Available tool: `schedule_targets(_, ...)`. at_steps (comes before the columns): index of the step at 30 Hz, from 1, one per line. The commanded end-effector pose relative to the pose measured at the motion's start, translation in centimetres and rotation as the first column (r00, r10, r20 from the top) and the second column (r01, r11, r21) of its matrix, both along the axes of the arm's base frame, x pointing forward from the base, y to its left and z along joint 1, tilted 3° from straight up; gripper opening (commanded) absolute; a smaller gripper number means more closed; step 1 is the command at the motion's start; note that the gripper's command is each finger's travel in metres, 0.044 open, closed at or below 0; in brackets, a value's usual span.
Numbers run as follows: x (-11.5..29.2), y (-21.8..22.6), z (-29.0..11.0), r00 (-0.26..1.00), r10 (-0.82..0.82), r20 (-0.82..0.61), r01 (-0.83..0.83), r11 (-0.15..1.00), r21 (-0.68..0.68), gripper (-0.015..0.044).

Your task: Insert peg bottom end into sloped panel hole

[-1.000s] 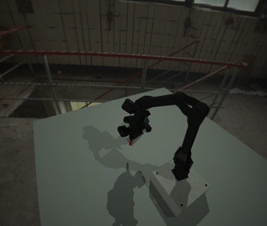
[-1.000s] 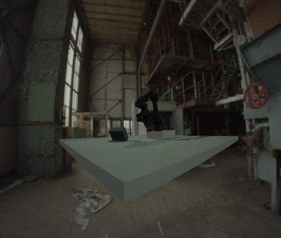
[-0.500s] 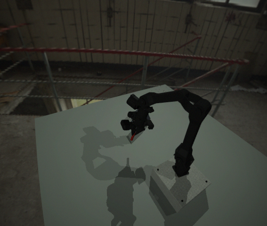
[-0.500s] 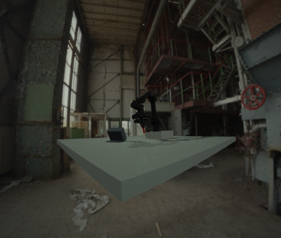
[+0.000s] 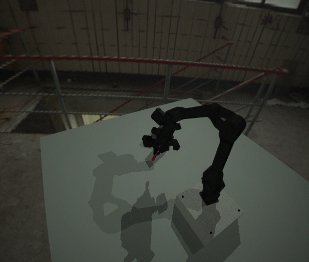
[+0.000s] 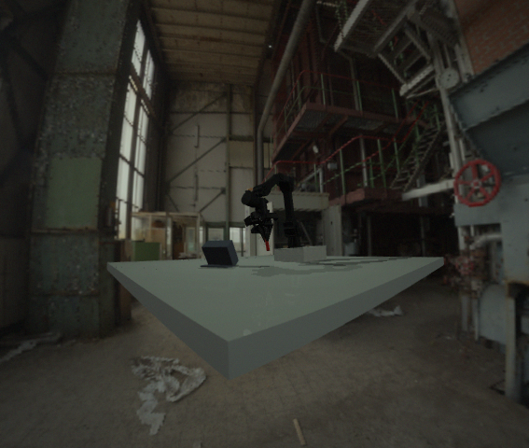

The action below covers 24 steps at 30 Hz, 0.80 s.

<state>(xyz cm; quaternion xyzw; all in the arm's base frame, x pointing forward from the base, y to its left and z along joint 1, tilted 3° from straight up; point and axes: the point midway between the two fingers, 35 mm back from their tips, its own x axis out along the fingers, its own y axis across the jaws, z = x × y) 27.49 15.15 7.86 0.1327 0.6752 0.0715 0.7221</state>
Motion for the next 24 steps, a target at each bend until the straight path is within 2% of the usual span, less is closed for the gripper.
schedule_targets(1, 0.2, -0.4, -0.1, 0.999, -0.034, -0.007, 0.034, 0.999, 0.020, 0.0000)
schedule_targets(24, 1.7, -2.4, -0.1, 0.980, -0.197, -0.025, 0.198, 0.973, 0.116, 0.0000)
